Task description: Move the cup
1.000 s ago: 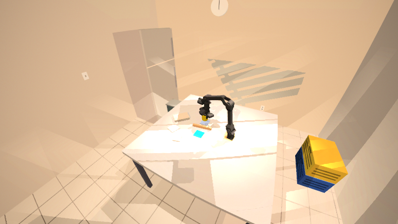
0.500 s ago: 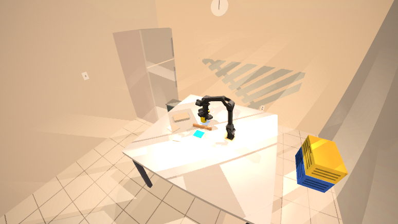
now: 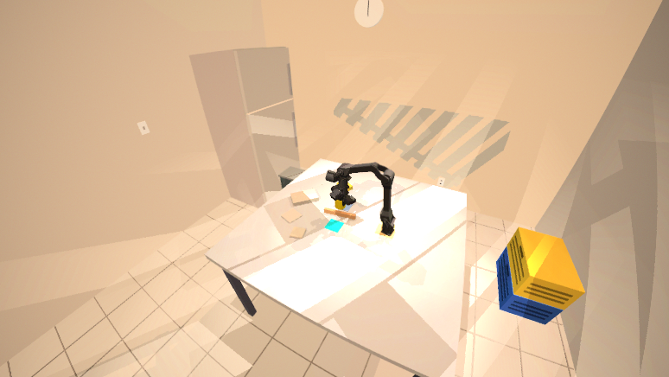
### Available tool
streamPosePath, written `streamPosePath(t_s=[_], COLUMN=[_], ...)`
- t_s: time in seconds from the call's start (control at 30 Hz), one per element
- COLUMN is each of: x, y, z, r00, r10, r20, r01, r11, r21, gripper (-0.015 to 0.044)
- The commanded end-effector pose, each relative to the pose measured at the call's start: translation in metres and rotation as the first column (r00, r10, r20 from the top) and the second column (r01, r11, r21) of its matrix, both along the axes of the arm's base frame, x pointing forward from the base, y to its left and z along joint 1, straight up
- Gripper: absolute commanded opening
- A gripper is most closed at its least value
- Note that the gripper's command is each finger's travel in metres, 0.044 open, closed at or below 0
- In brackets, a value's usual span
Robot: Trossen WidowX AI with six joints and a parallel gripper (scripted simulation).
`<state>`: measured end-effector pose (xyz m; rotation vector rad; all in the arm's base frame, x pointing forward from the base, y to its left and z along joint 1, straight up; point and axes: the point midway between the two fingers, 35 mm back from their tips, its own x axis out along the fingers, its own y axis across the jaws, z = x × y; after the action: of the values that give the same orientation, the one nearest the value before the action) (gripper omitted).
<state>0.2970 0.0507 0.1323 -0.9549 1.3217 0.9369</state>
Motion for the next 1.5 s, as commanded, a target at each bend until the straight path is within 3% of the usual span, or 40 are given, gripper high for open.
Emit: streamPosePath(t_s=[0.0, 1.47], x=[-0.003, -0.031], y=[0.008, 0.097], z=[0.0, 0.001], r00=[1.0, 1.0], r10=[-0.004, -0.004], r20=[-0.005, -0.007], r01=[0.004, 0.004], r11=[1.0, 1.0], r21=[0.004, 0.013], gripper=[0.0, 0.0])
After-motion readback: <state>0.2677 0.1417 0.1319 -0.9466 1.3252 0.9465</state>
